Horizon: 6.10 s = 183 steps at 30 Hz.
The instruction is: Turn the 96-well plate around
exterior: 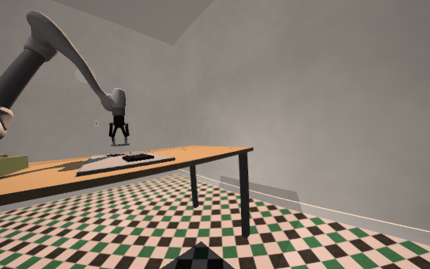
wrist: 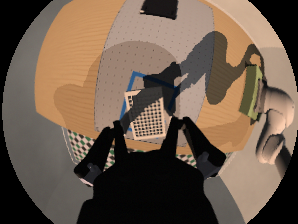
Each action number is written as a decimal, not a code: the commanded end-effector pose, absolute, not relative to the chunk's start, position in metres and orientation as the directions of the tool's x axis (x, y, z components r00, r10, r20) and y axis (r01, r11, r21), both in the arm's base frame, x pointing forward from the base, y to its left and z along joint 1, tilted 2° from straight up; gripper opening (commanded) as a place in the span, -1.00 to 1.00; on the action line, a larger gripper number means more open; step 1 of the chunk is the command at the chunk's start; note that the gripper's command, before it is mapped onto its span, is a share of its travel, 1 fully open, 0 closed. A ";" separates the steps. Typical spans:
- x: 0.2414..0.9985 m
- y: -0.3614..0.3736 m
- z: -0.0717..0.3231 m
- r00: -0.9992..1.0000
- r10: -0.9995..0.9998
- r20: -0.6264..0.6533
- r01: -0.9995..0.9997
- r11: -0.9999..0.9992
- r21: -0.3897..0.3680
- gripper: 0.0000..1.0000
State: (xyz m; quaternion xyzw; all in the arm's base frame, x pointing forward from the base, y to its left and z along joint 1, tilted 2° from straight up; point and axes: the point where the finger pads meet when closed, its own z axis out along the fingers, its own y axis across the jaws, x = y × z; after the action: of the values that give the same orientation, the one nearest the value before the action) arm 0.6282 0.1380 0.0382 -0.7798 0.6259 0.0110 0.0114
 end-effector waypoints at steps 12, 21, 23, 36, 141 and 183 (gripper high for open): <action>0.628 0.138 0.031 0.216 -0.976 -0.032 -0.976 -0.216 -0.004 -1.00; 0.628 0.138 0.025 0.216 -0.976 -0.032 -0.976 -0.216 -0.004 -1.00; 0.628 0.139 0.023 0.216 -0.976 -0.032 -0.976 -0.216 -0.004 -1.00; 0.628 0.139 0.016 0.216 -0.976 -0.032 -0.976 -0.216 -0.004 -1.00; 0.628 0.139 -0.004 0.216 -0.976 -0.032 -0.976 -0.216 -0.004 1.00; 0.628 0.138 0.039 0.524 -0.851 -0.029 -0.852 -0.524 -0.014 1.00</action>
State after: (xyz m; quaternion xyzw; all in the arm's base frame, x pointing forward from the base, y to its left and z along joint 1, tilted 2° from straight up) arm 0.6282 0.1381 0.0385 -0.8499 0.5268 0.0080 0.0109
